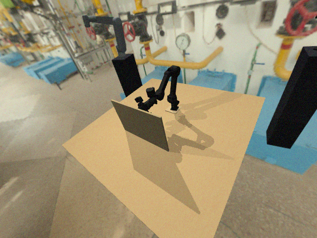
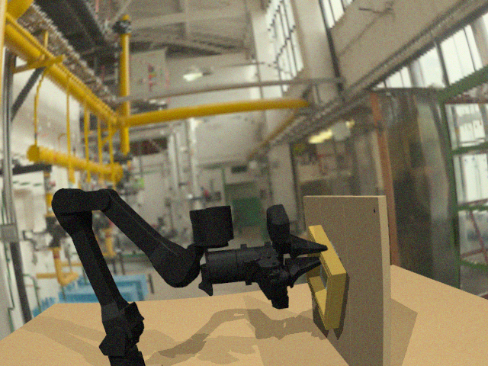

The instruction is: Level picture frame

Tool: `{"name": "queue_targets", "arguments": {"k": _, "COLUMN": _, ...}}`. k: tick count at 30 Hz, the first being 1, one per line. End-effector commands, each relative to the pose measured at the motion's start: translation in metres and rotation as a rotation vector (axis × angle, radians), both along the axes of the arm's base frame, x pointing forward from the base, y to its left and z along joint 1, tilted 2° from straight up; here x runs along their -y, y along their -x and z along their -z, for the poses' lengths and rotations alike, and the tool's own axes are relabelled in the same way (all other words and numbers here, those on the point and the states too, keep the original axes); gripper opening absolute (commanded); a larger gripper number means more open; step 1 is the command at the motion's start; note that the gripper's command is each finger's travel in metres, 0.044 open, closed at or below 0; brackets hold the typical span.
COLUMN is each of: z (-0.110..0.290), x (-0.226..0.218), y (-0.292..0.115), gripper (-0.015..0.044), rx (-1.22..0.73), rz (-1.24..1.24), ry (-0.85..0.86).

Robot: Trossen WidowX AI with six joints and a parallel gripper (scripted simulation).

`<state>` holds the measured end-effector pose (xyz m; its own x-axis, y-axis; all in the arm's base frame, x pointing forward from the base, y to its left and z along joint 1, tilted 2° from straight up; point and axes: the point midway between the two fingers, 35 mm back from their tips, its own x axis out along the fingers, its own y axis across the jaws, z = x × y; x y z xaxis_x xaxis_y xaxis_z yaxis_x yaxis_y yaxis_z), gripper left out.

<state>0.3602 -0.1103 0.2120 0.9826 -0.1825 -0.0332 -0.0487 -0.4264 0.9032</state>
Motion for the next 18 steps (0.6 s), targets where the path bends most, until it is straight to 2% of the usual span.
{"name": "queue_targets", "arguments": {"k": 1, "z": -0.0053, "x": 0.0009, "y": -0.0004, "gripper": 0.0000, "rx": 0.013, "rz": 0.006, "ry": 0.003}}
{"name": "queue_targets", "arguments": {"k": 18, "z": -0.0083, "x": -0.0032, "y": -0.0012, "gripper": 0.0000, "rx": 0.014, "rz": 0.006, "ry": 0.003}}
